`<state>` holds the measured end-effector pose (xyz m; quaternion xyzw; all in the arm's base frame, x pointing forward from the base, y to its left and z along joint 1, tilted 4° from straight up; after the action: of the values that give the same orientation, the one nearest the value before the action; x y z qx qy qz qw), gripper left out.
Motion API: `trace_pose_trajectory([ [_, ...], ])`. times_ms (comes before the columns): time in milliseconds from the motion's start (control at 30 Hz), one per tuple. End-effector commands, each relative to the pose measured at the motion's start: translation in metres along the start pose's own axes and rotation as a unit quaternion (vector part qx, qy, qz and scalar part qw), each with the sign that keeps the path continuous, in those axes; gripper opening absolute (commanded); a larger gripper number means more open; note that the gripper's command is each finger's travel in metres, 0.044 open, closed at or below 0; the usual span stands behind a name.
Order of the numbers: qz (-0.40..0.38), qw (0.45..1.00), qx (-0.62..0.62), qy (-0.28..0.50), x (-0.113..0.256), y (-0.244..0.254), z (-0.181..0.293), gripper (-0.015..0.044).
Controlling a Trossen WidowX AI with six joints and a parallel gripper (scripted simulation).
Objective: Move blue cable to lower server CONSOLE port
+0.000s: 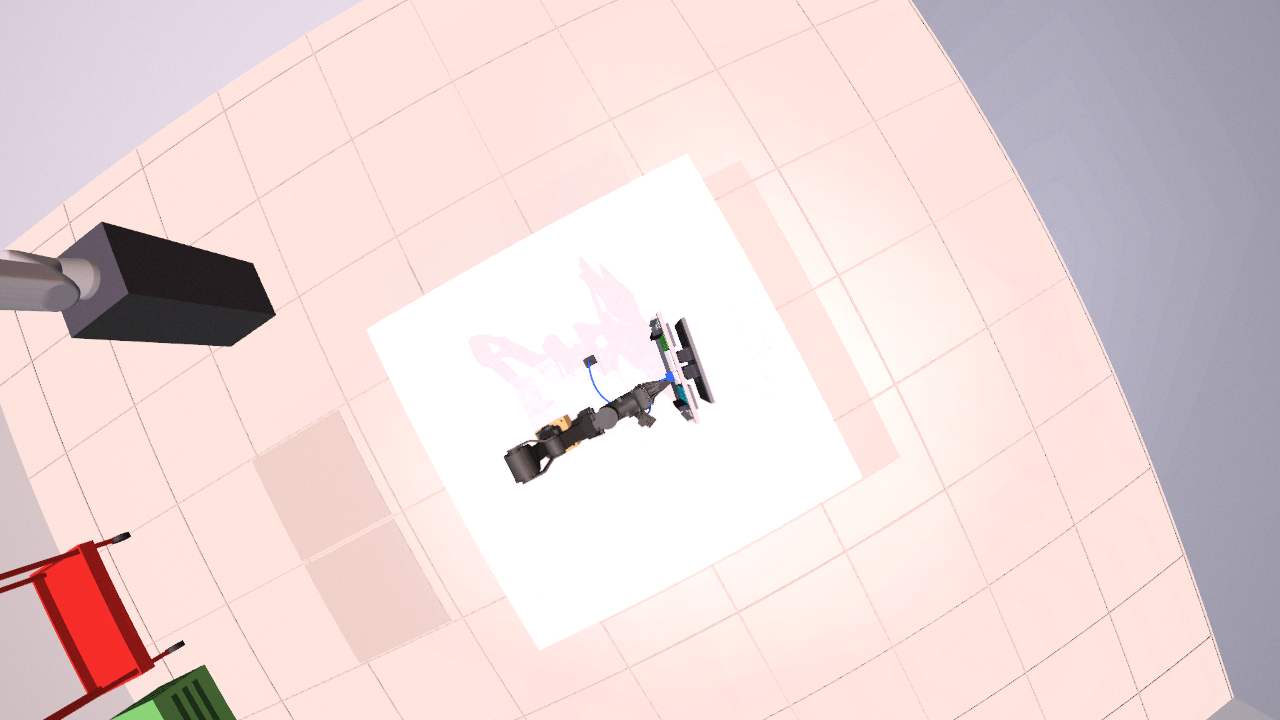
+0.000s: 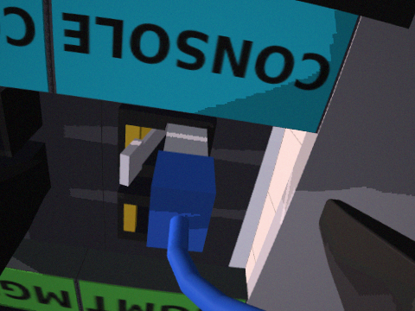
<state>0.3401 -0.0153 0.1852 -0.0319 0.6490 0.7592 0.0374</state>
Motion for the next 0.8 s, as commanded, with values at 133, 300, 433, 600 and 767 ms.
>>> trace_pose_trajectory([
  [133, 0.0, 1.0, -0.001, 0.0, 0.001, 0.001, -0.006, 0.044],
  [300, 0.0, 1.0, -0.001, 0.0, 0.001, 0.001, -0.009, 0.044],
  [433, 0.0, 1.0, 0.0, 0.0, 0.002, 0.002, -0.012, 0.044],
  [600, 0.0, 1.0, 0.0, 0.0, 0.002, 0.002, -0.016, 0.044],
  [767, 0.0, 1.0, 0.0, 0.0, 0.003, 0.003, -0.019, 0.044],
])
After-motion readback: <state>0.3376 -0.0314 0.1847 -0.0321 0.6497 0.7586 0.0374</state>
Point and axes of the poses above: the point midway between the two fingers, 35 mm back from their tips, its own x axis back along the fingers, its own y axis across the jaws, z = x × y, the point moved 1 cm from there along x, back along the fingers, and after that the axes turned 9 degrees about -x, right-handed, at the moved point
